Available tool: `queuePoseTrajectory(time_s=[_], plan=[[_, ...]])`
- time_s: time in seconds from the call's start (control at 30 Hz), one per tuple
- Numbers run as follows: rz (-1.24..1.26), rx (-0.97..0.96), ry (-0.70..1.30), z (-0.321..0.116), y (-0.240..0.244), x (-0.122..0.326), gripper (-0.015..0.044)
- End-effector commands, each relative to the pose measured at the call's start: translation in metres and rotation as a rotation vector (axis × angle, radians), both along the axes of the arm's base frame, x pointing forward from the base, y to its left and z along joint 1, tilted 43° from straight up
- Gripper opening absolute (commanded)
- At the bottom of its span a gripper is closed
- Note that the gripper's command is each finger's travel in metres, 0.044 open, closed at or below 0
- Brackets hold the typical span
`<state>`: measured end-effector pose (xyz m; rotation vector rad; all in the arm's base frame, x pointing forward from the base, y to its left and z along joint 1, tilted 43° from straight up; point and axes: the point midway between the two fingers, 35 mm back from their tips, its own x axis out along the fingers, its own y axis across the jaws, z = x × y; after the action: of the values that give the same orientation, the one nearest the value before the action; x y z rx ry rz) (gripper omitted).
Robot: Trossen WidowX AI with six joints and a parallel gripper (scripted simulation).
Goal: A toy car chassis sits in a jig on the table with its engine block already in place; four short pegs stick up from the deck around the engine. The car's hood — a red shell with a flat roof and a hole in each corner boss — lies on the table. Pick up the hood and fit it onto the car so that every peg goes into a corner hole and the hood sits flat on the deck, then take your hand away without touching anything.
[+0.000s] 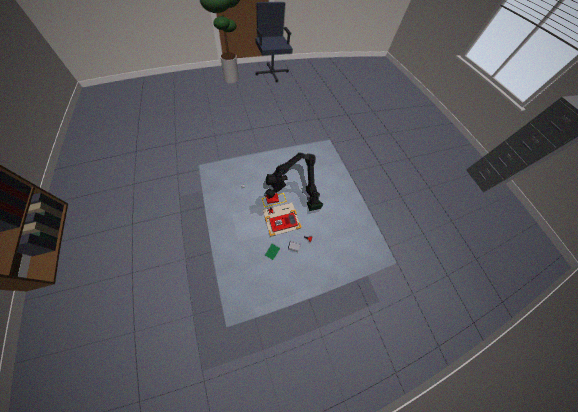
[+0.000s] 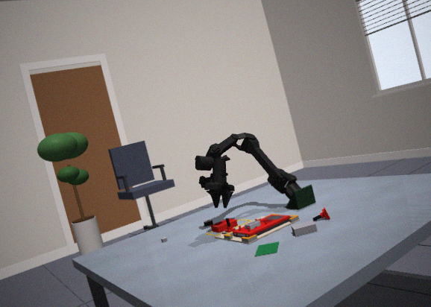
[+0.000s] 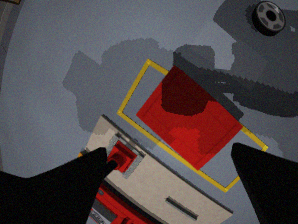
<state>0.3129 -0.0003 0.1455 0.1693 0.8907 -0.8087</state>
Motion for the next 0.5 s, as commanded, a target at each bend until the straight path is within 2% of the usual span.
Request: queuePoseTrajectory(time_s=[0.0,0.1,0.47], plan=[[0.374,-0.253,0.593,-0.0011,-0.0078,0.0091,0.0440],[0.468,-0.293,0.738,-0.0006,-0.0092,0.0111,0.0440],[0.468,-0.293,0.738,-0.0009,-0.0094,0.0112,0.0440]])
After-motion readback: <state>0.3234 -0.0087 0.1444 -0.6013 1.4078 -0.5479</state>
